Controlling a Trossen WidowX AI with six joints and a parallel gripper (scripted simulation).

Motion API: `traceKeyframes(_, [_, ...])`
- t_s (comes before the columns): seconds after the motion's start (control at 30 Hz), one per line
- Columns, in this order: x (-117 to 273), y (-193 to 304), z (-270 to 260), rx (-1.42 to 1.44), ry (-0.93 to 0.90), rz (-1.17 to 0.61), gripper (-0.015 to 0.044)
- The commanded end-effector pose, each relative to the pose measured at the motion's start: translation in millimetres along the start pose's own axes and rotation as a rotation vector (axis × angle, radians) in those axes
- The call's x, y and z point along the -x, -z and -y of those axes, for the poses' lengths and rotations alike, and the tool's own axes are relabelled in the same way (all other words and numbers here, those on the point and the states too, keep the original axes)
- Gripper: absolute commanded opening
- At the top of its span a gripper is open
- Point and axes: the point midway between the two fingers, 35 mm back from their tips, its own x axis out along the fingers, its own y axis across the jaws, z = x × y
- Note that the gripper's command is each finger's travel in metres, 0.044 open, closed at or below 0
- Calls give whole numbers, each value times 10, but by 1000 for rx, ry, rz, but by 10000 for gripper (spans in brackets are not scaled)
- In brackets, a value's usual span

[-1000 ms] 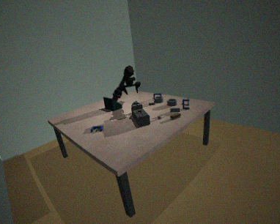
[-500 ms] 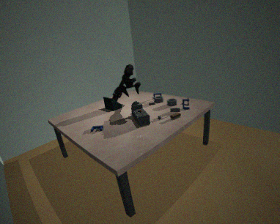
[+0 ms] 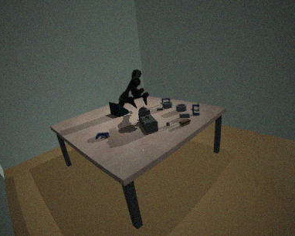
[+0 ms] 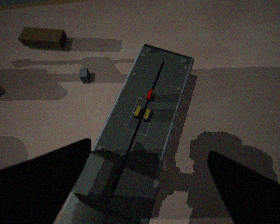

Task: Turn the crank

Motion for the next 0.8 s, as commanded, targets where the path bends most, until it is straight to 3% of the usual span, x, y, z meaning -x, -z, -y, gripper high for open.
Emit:
traceKeyframes(0.0, [-60,59,35,-10,5,-3,440])
traceKeyframes(0.57, [-53,52,36,-10,5,-3,440])
traceKeyframes(0.77, [208,-160,25,-6,6,-1,440])
